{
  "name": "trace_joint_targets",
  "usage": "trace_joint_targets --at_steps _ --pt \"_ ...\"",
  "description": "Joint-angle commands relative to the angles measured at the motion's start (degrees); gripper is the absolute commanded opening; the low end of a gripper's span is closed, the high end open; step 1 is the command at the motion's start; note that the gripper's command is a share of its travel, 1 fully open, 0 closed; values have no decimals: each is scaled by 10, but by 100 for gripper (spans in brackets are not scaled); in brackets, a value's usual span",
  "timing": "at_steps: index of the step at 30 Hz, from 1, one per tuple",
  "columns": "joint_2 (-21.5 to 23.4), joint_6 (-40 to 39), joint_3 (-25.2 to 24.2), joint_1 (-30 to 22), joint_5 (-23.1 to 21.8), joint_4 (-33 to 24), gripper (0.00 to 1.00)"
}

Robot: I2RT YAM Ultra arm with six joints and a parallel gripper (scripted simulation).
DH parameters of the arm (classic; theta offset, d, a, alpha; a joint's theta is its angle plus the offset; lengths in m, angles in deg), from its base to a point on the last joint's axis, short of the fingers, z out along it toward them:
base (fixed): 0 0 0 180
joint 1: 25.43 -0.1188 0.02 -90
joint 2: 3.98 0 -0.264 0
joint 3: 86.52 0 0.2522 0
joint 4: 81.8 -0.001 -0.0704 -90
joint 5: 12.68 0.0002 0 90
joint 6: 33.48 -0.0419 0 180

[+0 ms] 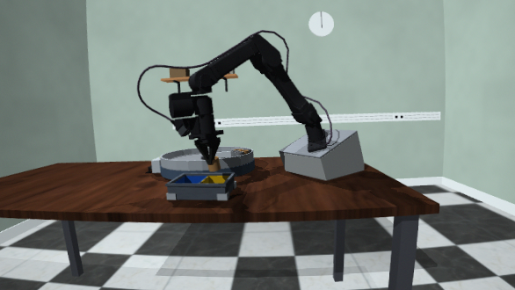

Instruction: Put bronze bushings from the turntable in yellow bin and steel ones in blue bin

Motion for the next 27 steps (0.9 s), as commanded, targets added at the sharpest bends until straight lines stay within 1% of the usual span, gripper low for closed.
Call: trace_joint_targets --at_steps 1,2,3,4,27 --pt "-8 -5 -17 -3 7 53 0" --pt "-10 -5 -20 -3 7 59 0" --pt "7 -5 -13 -3 7 62 0" --pt "10 -5 -2 -3 7 66 0" --pt "6 -4 -2 -4 7 67 0"
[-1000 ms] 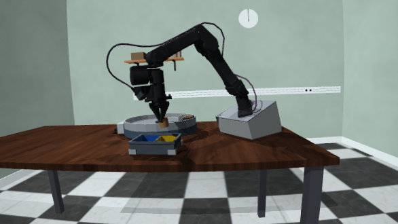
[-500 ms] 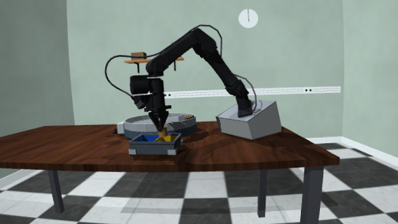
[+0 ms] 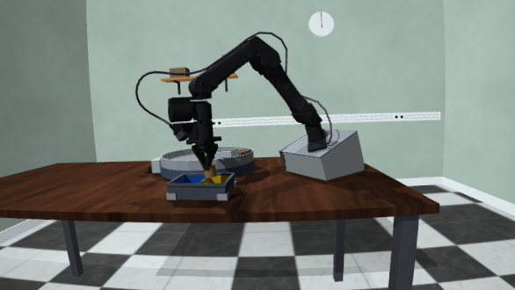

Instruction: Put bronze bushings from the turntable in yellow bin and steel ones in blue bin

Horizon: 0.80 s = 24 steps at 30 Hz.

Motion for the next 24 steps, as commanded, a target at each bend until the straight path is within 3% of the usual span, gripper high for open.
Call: trace_joint_targets --at_steps 1,24 --pt "19 -4 16 -4 7 7 0" --pt "5 -4 6 -4 7 14 0"
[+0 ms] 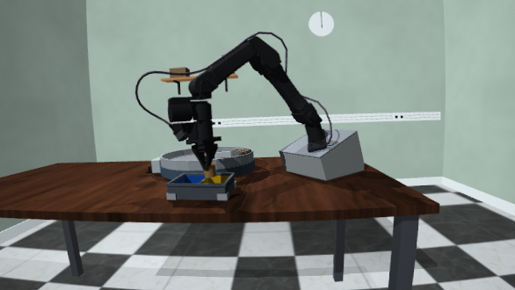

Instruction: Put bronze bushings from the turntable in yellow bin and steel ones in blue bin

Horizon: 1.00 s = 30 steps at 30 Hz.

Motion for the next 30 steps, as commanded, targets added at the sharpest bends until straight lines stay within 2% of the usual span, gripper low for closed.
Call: trace_joint_targets --at_steps 1,5,9,11,13,19,23,25,26,30 --pt "-1 -4 -1 -4 7 13 0" --pt "-6 -4 -5 -5 7 21 0" --pt "7 -4 -11 -5 7 26 0" --pt "4 -4 -14 -6 7 32 0" --pt "-19 -4 -17 -6 7 38 0" --pt "-10 -5 -22 -4 7 56 0" --pt "-36 -5 -34 -5 8 66 0" --pt "-36 -5 -34 -5 8 66 0" --pt "-16 -5 -12 -5 7 69 0" --pt "-26 -5 -17 -6 7 75 0"
